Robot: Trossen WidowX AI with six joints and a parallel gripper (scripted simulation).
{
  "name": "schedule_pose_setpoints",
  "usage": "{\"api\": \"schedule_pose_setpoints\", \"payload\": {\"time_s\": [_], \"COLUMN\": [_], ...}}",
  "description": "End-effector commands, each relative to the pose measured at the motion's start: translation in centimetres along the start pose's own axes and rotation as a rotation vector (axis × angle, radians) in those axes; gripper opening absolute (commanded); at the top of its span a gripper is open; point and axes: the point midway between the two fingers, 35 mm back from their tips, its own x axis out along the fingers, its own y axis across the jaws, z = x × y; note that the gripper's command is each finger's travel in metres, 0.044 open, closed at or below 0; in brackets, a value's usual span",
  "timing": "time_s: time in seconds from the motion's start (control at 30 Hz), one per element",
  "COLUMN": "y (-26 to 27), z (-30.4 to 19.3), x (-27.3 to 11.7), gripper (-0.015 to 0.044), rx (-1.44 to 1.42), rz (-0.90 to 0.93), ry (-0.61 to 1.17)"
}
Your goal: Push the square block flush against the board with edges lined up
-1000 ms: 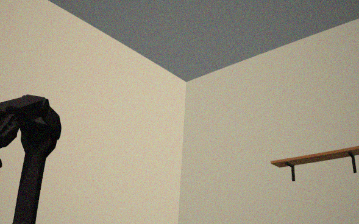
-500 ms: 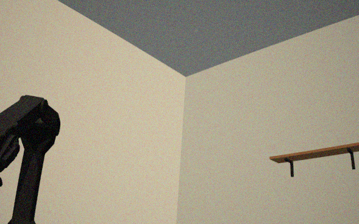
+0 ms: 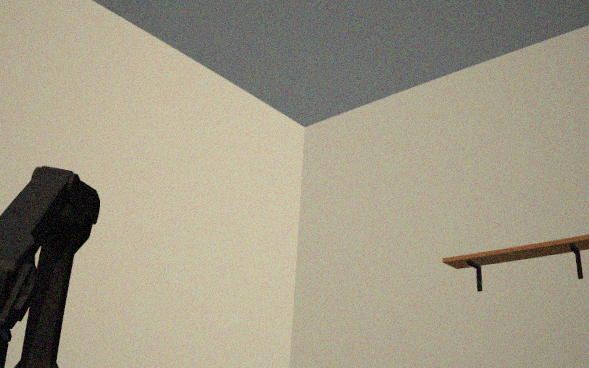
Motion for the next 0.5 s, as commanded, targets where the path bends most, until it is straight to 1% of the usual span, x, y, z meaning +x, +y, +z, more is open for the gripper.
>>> {"api": "schedule_pose_setpoints", "payload": {"time_s": [0.0, 0.13, 0.27, 0.4, 0.47], "y": [0.2, 3.1, 3.3, 3.4, 3.4], "z": [0.0, -0.2, -0.2, -0.2, -0.2], "x": [0.0, 0.7, 1.0, 5.8, 6.1], "gripper": [0.0000, 0.0000, 0.0000, 0.0000, 0.0000], "rx": [0.000, 0.003, 0.003, 0.003, 0.003], "rz": [0.001, 0.021, 0.023, 0.022, 0.022], "ry": [0.000, -0.001, -0.001, -0.001, -0.001]}}
